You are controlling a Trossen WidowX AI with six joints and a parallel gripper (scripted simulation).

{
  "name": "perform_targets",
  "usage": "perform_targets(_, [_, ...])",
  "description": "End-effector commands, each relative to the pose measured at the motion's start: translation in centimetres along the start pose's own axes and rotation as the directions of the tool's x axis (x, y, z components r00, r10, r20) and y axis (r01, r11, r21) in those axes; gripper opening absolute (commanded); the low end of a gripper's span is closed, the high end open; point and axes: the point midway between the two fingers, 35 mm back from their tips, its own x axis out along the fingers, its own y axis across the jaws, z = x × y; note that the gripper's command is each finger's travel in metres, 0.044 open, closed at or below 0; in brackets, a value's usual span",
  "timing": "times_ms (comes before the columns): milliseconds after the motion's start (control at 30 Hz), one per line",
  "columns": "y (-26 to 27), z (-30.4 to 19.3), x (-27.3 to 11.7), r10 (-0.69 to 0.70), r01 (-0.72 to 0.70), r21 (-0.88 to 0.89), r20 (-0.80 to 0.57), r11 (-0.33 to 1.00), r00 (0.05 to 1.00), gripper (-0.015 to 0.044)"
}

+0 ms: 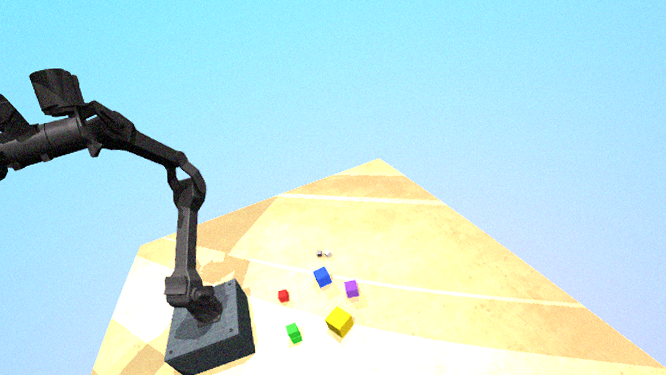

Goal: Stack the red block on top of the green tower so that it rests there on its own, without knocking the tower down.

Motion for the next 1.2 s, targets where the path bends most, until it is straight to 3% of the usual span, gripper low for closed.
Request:
perform_targets(0, [4.1,-1.9,0.8,0.152,-0.153,-0.017,-0.050,0.988,0.987,0.0440])
perform_targets(233, [10.6,-4.7,0.1,0.386,-0.394,-0.042,-0.125,0.918,0.914,0.0440])
perform_targets(467, [17.1,-7.9,-2.4,0.589,-0.610,-0.048,-0.209,0.791,0.780,0.0440])
perform_targets(833, [25.0,-13.0,-9.9,0.807,-0.864,-0.035,-0.341,0.502,0.483,0.0440])
perform_targets(1167, [28.7,-18.1,-19.1,0.864,-0.981,-0.014,-0.473,0.192,0.175,0.0440])
